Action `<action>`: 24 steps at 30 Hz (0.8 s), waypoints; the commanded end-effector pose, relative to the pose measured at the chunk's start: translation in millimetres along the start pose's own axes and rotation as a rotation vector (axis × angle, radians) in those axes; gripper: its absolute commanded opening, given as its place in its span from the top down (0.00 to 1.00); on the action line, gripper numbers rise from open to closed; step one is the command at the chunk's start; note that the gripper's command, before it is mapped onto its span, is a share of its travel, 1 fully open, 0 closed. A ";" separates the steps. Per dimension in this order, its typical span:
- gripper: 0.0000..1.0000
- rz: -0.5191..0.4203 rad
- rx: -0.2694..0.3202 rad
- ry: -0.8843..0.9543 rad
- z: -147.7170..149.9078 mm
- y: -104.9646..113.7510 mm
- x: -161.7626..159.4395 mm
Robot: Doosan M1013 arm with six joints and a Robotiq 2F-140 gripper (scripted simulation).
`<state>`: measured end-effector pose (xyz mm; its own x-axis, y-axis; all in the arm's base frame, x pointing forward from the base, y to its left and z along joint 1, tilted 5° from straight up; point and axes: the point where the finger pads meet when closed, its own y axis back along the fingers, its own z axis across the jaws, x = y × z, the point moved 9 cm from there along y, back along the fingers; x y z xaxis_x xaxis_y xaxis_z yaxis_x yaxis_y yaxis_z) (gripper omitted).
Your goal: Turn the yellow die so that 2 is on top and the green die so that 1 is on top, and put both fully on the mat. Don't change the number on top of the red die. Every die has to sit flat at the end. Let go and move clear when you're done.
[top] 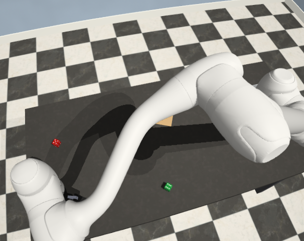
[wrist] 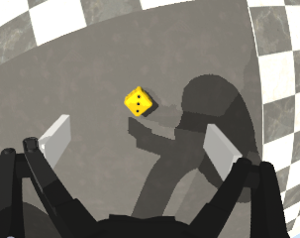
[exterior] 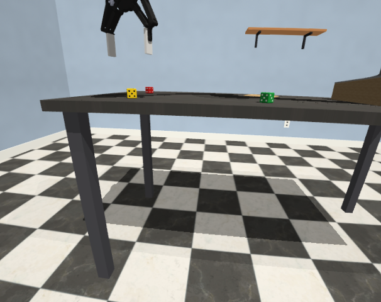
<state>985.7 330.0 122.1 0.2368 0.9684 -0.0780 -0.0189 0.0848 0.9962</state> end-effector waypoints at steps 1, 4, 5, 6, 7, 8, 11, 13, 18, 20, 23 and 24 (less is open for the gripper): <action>0.00 0.005 0.003 0.092 0.4 -1.4 -0.4; 0.00 0.005 0.003 0.256 0.5 -4.7 -0.2; 0.00 0.005 0.003 0.275 0.5 -5.1 -0.2; 0.00 0.005 0.003 0.293 0.6 -5.5 -0.2; 0.00 0.005 0.002 0.348 0.6 -6.6 -0.2; 0.00 0.005 0.002 0.386 0.6 -7.4 -0.1; 0.00 0.005 0.002 0.525 0.7 -10.3 0.0; 0.00 0.005 0.002 0.610 0.7 -12.0 0.1; 0.00 0.006 0.001 0.736 0.8 -14.6 0.2; 0.00 0.006 0.001 0.756 0.8 -15.0 0.2; 0.00 0.006 0.001 0.773 0.8 -15.3 0.2; 0.65 0.006 0.001 0.773 0.8 -15.3 0.2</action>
